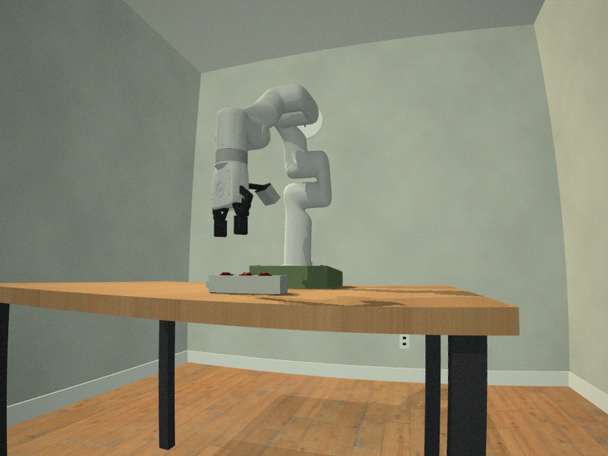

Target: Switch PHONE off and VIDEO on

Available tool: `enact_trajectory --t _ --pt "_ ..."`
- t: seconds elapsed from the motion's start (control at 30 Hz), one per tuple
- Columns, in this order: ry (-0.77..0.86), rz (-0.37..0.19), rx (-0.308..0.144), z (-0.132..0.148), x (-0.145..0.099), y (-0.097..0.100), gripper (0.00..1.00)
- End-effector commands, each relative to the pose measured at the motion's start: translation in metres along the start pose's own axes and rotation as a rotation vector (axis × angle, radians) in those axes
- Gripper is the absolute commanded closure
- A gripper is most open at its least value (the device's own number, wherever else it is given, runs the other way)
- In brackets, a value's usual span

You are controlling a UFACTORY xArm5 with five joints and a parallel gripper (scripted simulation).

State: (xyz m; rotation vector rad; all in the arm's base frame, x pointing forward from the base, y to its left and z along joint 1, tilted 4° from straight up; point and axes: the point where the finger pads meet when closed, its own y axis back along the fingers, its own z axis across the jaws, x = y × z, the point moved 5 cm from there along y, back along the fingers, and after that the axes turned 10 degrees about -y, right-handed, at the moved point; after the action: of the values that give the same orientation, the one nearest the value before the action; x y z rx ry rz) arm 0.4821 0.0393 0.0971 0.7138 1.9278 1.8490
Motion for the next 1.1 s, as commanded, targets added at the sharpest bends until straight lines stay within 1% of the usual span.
enact_trajectory --t 0.0,0.4,0.43,0.47,0.53,0.63,0.67,0.7,0.73,0.8,0.83,0.87,1.07 --pt "0.0 -0.003 -0.003 0.001 -0.001 0.002 0.0" --pt "0.002 -0.001 -0.001 0.001 0.0 0.002 0.0" --pt "0.012 0.011 0.01 0.002 0.004 0.004 0.0" --pt "0.032 0.034 0.034 0.005 0.013 0.009 0.0" --pt "0.091 0.101 0.104 0.01 0.041 0.025 0.0" --pt "0.091 0.101 0.104 0.01 0.041 0.025 0.0" --pt "0.119 0.133 0.138 0.012 0.054 0.033 0.0" --pt "0.119 0.133 0.138 0.012 0.054 0.033 0.0" --pt "0.138 0.155 0.163 0.013 0.064 0.039 0.0" --pt "0.138 0.155 0.163 0.013 0.064 0.039 0.0" --pt "0.148 0.165 0.175 0.013 0.068 0.042 0.0" --pt "0.149 0.167 0.177 0.013 0.069 0.043 0.0" --pt "0.149 0.167 0.177 0.013 0.069 0.043 0.0"
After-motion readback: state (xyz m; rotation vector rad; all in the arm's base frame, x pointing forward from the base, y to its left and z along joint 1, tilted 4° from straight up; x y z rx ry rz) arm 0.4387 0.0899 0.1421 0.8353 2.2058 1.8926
